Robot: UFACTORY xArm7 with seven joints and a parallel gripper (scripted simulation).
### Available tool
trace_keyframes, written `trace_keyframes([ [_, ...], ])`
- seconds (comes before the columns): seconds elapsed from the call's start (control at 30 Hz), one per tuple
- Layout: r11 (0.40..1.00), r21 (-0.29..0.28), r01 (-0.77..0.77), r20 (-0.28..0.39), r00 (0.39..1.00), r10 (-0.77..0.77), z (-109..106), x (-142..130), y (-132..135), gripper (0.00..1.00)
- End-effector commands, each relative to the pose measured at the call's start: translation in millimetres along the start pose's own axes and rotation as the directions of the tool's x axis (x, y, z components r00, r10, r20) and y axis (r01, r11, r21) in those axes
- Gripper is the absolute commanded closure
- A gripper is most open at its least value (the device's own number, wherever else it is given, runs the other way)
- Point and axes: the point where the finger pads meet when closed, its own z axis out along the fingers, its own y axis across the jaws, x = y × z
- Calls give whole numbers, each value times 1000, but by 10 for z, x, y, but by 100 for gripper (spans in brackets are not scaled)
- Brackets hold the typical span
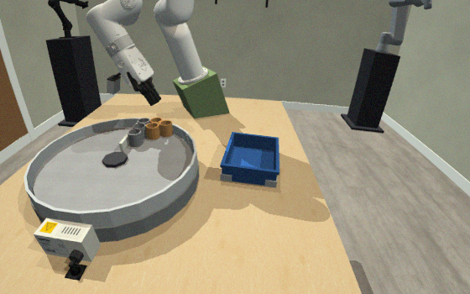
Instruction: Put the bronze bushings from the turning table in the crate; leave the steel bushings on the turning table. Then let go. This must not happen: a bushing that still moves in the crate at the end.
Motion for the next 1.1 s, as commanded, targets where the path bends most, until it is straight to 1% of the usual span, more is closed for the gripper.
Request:
trace_keyframes([
  [0.0,1000,0,15,131,991,-15,132,53,66,90],
  [0.13,1000,2,14,170,985,-14,175,65,99,90],
  [0.63,1000,2,14,174,985,-14,181,68,103,90],
  [0.77,1000,2,14,174,985,-14,214,87,103,90],
  [0.93,1000,2,14,174,985,-14,376,181,103,90],
  [1.07,1000,2,14,174,985,-14,388,187,103,90],
])
